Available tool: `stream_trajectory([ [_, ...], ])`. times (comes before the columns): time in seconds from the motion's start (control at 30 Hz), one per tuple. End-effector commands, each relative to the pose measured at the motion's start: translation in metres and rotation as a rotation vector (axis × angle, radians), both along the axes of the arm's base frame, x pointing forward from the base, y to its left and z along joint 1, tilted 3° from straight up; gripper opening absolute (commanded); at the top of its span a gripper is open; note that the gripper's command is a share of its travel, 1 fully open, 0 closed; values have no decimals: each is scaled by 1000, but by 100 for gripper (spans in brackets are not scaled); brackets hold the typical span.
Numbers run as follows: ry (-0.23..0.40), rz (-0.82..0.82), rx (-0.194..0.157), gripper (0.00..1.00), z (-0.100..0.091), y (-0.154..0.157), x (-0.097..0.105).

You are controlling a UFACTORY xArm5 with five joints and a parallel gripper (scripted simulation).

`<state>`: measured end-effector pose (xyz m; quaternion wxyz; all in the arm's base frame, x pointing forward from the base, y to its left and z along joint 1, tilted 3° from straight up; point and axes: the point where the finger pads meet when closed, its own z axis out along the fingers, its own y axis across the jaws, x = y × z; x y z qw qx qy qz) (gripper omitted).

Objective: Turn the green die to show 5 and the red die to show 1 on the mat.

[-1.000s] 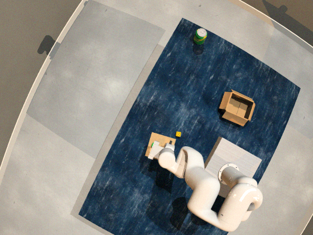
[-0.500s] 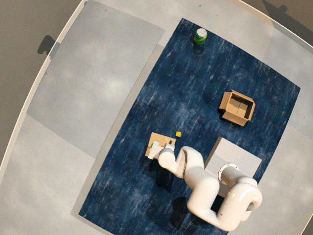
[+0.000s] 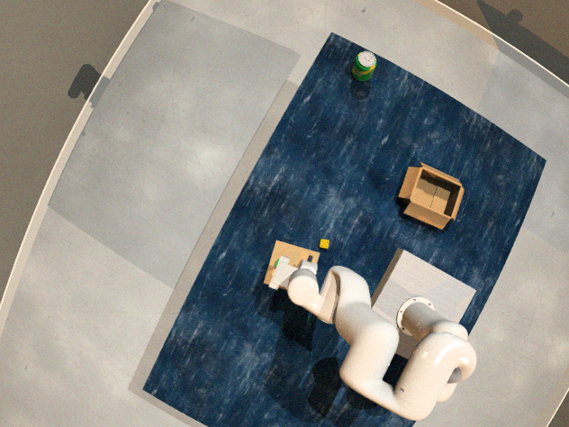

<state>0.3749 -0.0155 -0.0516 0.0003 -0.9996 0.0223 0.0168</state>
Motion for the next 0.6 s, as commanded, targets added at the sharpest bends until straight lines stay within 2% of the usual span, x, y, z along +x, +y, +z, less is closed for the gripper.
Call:
stream_trajectory([
  [0.0,-3,0,0,21,1,0,1],
  [0.57,-3,0,0,21,-1,0,1],
])
